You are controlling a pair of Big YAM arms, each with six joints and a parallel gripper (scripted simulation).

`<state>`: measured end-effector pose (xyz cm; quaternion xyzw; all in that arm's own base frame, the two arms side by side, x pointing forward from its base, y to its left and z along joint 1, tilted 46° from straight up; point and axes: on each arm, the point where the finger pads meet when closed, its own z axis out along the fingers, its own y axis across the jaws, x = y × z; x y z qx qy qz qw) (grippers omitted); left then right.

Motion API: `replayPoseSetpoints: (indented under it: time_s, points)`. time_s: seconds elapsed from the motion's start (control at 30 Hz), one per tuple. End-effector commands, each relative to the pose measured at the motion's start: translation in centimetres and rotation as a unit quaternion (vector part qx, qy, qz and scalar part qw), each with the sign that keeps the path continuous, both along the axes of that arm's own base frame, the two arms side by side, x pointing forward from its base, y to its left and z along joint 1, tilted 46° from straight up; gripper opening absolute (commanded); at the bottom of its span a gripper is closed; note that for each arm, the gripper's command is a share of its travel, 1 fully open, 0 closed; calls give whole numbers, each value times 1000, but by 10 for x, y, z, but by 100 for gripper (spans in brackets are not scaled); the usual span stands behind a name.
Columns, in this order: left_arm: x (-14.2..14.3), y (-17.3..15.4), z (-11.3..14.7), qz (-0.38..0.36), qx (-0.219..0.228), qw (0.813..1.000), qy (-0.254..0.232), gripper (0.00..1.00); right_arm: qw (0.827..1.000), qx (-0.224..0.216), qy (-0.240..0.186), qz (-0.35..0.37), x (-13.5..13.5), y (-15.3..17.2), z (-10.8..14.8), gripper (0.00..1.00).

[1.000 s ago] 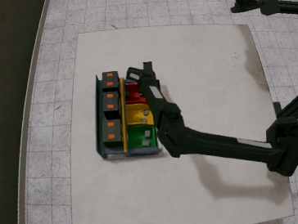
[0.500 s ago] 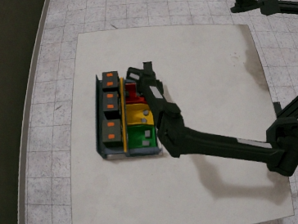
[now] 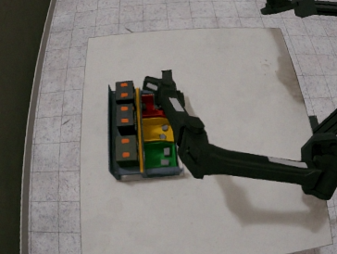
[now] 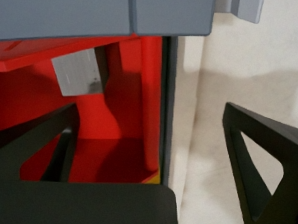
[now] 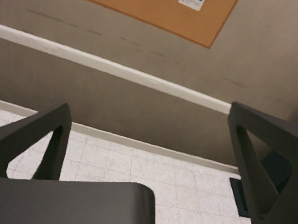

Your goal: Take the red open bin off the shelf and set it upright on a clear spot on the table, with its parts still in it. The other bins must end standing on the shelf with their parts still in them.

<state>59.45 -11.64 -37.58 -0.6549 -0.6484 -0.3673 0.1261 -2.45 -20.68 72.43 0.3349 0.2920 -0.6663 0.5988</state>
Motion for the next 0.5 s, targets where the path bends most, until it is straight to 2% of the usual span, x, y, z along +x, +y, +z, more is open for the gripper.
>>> replayPoseSetpoints:
  time_s: [0.0,0.47]
  points:
    - [10,-5,3,1,-5,1000,-9,90,1000,-27,9,-8,1,28,27,100]
    - [2,-26,19,-10,-5,1000,-9,90,1000,-27,9,-8,1,28,27,100]
